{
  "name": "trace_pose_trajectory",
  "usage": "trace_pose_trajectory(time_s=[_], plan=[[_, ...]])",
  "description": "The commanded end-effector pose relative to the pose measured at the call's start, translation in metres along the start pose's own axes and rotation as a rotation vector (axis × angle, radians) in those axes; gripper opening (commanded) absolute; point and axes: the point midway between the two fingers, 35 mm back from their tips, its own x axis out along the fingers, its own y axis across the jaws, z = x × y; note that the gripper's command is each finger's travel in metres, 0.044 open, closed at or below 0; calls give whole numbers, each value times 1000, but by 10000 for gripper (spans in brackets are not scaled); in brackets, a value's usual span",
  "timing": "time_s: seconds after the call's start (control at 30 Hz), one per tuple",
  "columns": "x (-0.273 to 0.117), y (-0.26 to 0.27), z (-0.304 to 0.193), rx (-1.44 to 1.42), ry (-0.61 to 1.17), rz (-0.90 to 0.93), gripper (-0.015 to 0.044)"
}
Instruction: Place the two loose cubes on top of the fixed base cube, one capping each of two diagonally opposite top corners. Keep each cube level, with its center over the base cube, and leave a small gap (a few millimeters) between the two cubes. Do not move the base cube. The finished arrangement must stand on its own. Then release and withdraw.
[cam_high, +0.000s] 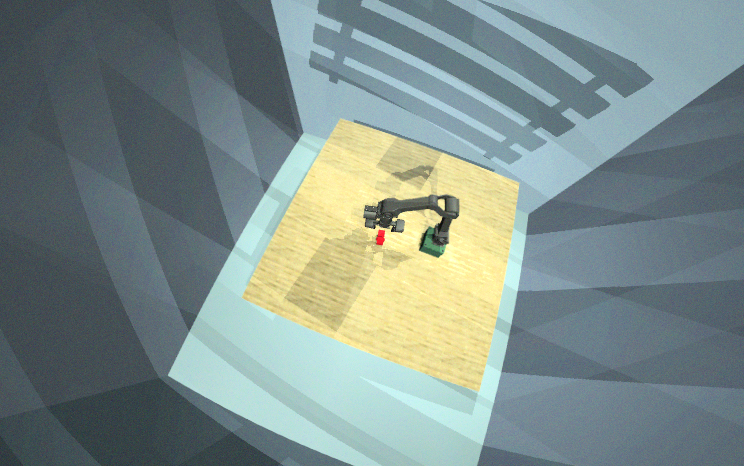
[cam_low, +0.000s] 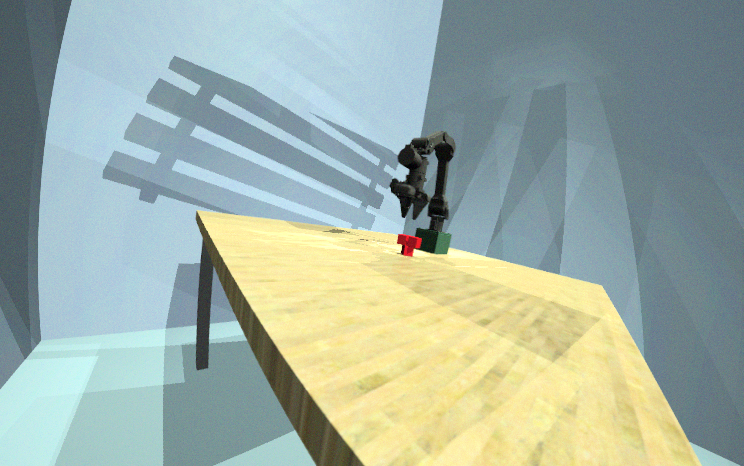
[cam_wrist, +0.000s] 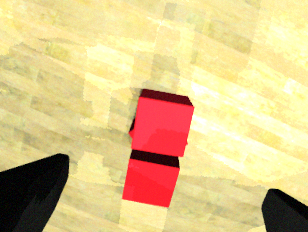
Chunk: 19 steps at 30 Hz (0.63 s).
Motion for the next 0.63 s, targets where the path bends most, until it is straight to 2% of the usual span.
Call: trace_pose_trajectory(time_s=[0.0,0.13,0.43,0.6], plan=[[-3,1,0,0,0,8,400],[-1,1,-9,0,1,2,400],[-5,-19,-134,0,13,0,400],[-5,-23,-143,0,13,-1,400]])
